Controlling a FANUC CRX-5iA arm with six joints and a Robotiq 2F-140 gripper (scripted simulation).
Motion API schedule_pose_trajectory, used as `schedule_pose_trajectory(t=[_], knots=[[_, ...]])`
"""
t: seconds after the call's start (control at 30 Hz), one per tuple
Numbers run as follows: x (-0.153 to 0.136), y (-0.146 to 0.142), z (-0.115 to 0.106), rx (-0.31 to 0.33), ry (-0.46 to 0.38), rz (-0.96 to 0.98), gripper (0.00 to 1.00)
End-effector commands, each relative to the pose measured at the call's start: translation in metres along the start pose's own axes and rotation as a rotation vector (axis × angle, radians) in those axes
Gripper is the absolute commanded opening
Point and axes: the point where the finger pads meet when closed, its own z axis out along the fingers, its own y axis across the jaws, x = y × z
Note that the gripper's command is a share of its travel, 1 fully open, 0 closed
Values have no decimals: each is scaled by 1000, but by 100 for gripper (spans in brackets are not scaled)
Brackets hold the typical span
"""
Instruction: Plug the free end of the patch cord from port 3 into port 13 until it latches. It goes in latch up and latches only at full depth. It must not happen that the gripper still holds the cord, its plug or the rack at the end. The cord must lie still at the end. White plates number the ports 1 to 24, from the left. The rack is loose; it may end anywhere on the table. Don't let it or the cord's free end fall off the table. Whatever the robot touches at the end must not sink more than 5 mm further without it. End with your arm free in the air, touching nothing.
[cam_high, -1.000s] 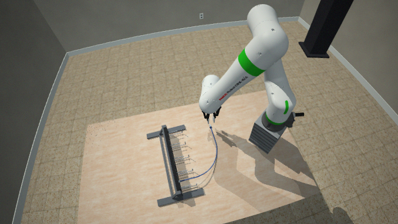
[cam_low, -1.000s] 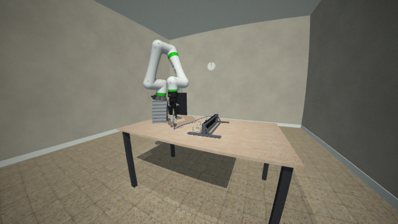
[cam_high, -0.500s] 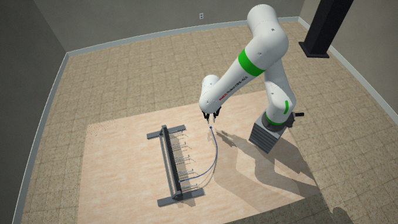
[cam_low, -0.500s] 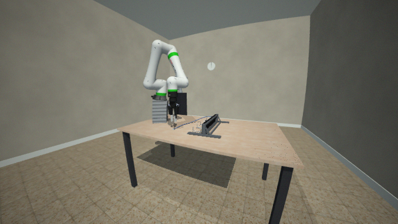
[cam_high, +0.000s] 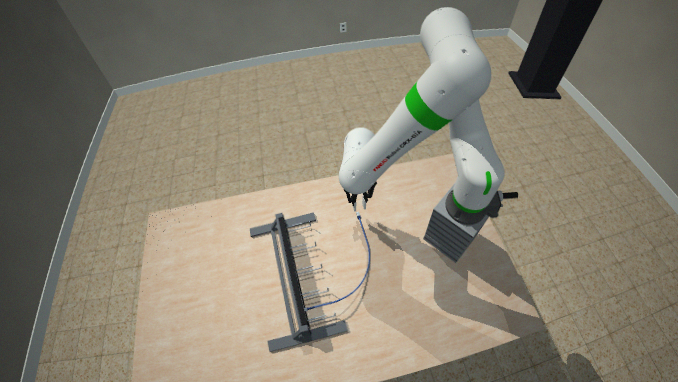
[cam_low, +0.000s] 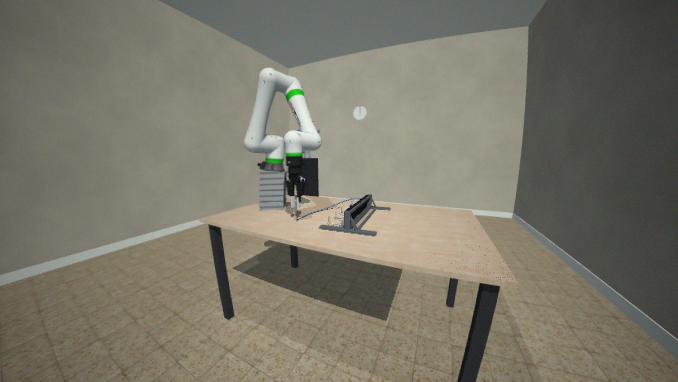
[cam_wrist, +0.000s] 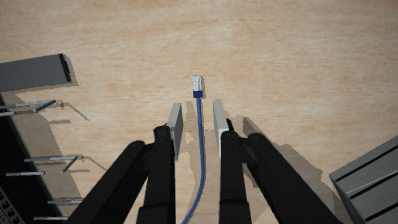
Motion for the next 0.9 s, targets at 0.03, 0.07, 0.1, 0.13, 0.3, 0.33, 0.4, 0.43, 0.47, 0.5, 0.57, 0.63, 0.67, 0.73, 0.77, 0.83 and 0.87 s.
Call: schedule_pose_trajectory(t=[0.03,0.07,0.1,0.13,0.3,0.33,0.4,0.43,0.47,0.5,0.57,0.63,0.67,0.73,0.77,0.83,0.87], knots=[[0,0,2,0,0,0,22],[0,0,3,0,0,0,22],[0,0,4,0,0,0,22],[0,0,5,0,0,0,22],[0,0,12,0,0,0,22],[0,0,13,0,0,0,22],[0,0,17,0,0,0,22],[0,0,19,0,0,0,22],[0,0,19,0,0,0,22],[0,0,19,0,0,0,22],[0,0,22,0,0,0,22],[0,0,26,0,0,0,22],[0,0,28,0,0,0,22],[0,0,33,0,0,0,22],[0,0,35,0,0,0,22],[0,0,39,0,0,0,22],[0,0,41,0,0,0,22]])
